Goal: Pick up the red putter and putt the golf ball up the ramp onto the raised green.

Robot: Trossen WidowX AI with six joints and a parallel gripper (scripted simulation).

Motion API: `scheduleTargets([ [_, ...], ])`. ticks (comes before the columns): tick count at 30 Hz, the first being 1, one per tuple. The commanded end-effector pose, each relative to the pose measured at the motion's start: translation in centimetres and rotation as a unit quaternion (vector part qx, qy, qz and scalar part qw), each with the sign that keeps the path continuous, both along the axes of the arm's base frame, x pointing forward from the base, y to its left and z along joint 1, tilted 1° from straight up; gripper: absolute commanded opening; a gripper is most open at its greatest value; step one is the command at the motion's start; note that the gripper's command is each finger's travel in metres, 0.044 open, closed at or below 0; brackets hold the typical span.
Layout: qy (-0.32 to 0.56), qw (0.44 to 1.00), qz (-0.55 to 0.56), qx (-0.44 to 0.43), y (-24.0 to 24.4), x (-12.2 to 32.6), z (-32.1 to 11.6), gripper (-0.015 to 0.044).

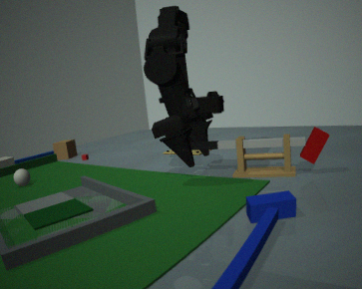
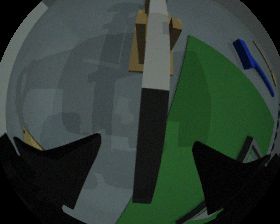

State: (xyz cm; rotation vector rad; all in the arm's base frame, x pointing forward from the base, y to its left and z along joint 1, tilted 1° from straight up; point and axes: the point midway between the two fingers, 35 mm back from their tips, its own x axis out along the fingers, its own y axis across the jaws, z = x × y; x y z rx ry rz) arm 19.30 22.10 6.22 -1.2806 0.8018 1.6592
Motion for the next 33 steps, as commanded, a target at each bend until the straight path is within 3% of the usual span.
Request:
scheduleTargets([
  [1,0.0,1.0,0.0,0.0,0.0,0.0,0.0,0.0387],
  [14,0.0,1.0,0.0,0.0,0.0,0.0,0.0,0.0046],
  [21,0.0,1.0,0.0,0.0,0.0,0.0,0.1,0.0],
  [33,0.001,1.0,0.0,0.0,0.3,0.3,5.2,0.0],
])
